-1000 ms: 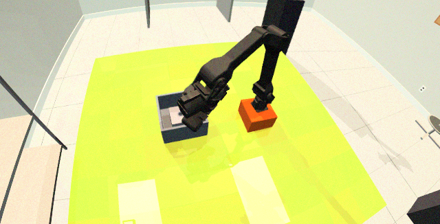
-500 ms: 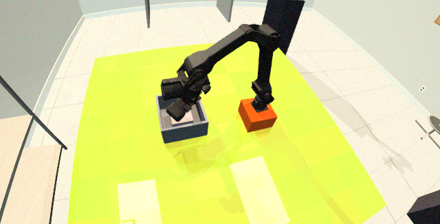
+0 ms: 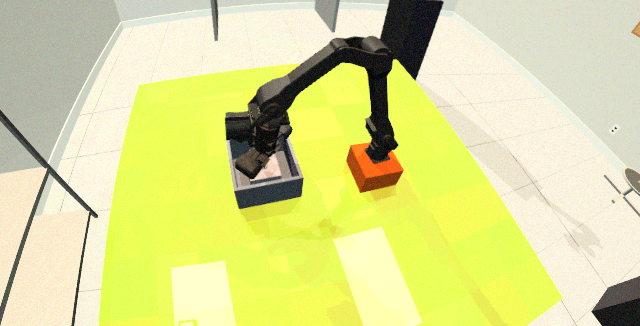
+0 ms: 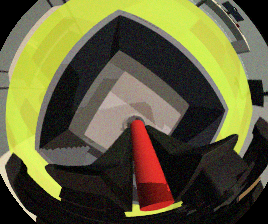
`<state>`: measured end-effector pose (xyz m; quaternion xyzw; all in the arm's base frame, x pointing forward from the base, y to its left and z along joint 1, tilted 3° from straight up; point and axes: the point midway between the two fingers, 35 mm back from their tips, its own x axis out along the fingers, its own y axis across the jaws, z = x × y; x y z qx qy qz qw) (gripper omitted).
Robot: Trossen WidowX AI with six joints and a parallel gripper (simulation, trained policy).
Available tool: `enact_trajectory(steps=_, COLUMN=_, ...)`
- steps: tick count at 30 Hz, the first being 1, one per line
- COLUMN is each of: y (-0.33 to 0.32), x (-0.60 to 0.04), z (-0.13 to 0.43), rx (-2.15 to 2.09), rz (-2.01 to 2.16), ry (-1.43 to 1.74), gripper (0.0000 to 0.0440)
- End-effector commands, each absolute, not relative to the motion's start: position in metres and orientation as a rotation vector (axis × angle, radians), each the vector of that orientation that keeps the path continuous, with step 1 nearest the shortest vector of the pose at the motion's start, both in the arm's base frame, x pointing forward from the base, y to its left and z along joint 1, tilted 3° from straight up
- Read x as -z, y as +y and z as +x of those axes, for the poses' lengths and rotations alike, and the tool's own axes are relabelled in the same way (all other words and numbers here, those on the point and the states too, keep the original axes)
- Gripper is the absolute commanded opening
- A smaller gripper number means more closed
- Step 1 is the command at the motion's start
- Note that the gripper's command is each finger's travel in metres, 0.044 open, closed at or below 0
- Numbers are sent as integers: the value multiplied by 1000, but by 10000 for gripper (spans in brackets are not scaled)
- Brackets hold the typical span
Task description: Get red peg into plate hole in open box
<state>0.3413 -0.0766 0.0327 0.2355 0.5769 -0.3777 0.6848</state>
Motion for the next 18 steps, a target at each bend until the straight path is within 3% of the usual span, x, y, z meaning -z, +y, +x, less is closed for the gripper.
enact_trajectory(steps=1, y=-77, x=-16, z=337, rx=810, rz=522, ry=1352, gripper=130)
enact_trajectory(steps=3, y=-78, x=-11, z=338, rx=801, rz=530, ry=1364, gripper=163)
enact_trajectory(steps=6, y=-86, x=-12, z=344, rx=774, rz=510, ry=1365, gripper=173)
enact_trajectory(steps=12, y=-93, x=-20, z=365, rx=745, rz=545, ry=1355, gripper=327)
enact_trajectory(steps=17, y=-96, x=-29, z=387, rx=703, rz=569, ry=1344, gripper=437)
enact_trajectory(steps=18, y=-96, x=-31, z=391, rx=693, rz=574, ry=1342, gripper=440)
